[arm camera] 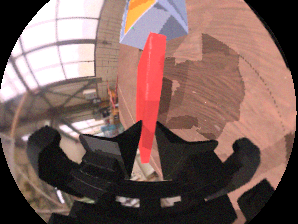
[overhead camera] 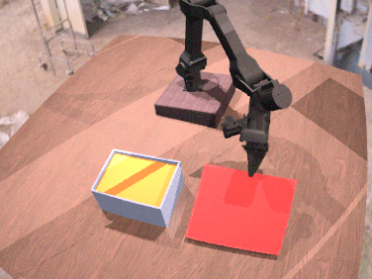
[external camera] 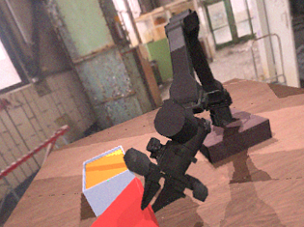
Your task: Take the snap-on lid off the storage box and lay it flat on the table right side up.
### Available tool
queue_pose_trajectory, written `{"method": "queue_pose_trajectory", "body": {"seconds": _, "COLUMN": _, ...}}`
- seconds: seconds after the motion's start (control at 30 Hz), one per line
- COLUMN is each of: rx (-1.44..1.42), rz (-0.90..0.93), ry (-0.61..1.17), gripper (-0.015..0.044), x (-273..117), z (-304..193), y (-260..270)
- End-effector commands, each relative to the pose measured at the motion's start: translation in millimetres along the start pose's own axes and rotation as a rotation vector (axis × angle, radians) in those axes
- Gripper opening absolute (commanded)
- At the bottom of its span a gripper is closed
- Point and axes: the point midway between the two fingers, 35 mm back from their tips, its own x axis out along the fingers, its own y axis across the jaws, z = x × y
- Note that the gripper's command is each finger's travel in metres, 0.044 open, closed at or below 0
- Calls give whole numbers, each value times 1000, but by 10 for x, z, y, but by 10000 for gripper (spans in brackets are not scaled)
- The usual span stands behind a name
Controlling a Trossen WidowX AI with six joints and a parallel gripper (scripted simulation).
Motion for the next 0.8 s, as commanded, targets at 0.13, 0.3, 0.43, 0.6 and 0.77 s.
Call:
{"method": "queue_pose_trajectory", "body": {"seconds": 0.13, "rx": -18, "rz": -26, "ry": -10, "gripper": 0, "x": 88, "z": 45, "y": -147}}
{"method": "queue_pose_trajectory", "body": {"seconds": 0.3, "rx": -18, "rz": -26, "ry": -10, "gripper": 0, "x": 113, "z": 46, "y": -178}}
{"method": "queue_pose_trajectory", "body": {"seconds": 0.43, "rx": -18, "rz": -26, "ry": -10, "gripper": 0, "x": 133, "z": 47, "y": -204}}
{"method": "queue_pose_trajectory", "body": {"seconds": 0.6, "rx": -18, "rz": -26, "ry": -11, "gripper": 0, "x": 158, "z": 48, "y": -235}}
{"method": "queue_pose_trajectory", "body": {"seconds": 0.77, "rx": -17, "rz": -26, "ry": -10, "gripper": 79, "x": 116, "z": 11, "y": -141}}
